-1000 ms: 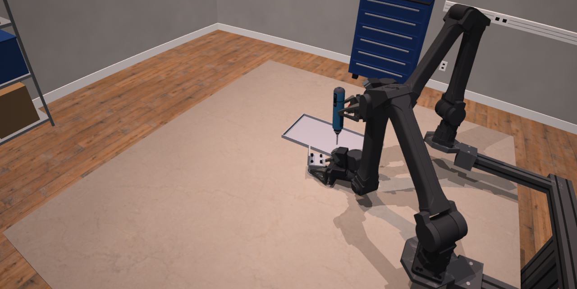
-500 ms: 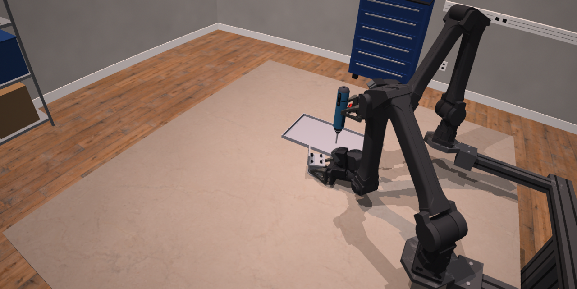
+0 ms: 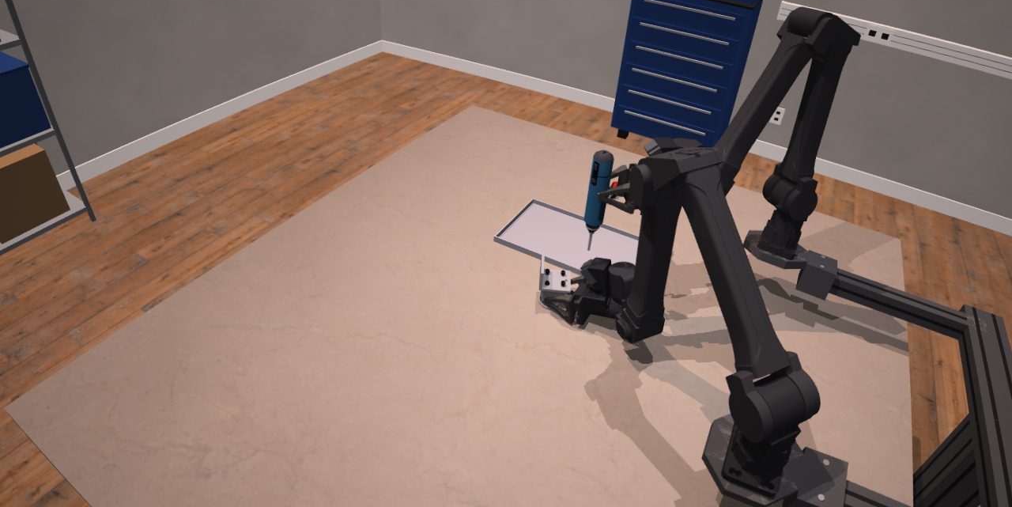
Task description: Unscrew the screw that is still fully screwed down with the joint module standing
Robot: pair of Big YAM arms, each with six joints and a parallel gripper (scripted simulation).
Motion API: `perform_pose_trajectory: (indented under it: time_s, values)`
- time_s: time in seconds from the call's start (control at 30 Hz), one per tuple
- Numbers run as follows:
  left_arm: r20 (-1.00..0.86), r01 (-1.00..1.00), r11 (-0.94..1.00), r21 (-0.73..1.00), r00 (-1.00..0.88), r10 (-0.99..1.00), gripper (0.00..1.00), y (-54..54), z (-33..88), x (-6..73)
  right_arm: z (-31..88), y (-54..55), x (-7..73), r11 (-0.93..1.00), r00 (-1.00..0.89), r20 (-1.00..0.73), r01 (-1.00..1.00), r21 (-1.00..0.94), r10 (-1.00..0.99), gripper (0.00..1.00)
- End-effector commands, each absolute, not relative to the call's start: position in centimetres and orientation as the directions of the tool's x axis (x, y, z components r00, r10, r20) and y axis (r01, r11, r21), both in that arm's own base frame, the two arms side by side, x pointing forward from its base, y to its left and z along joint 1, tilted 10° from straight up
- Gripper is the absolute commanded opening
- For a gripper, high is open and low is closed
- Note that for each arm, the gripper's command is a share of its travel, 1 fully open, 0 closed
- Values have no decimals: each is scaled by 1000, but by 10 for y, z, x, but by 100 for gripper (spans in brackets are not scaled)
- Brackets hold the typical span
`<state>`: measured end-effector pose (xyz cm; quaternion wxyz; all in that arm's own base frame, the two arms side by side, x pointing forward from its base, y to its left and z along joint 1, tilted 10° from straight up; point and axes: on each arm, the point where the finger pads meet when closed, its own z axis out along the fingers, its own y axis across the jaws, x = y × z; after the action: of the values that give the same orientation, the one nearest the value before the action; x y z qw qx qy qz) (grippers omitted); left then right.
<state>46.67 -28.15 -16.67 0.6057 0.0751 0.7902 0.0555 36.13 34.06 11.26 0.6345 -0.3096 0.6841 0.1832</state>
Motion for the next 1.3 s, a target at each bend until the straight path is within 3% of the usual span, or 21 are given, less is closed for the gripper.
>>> perform_pose_trajectory:
  time_s: [0.0, 1.27]
  values:
    - [-954, 50, 984, 170, -242, 177, 59, -286, -162, 471, 151, 354, 371, 745, 83, -989, -650, -150, -126, 42]
    - [-954, 50, 984, 170, -242, 177, 59, -286, -162, 471, 145, 370, 394, 747, 74, -988, -647, -150, -134, 42]
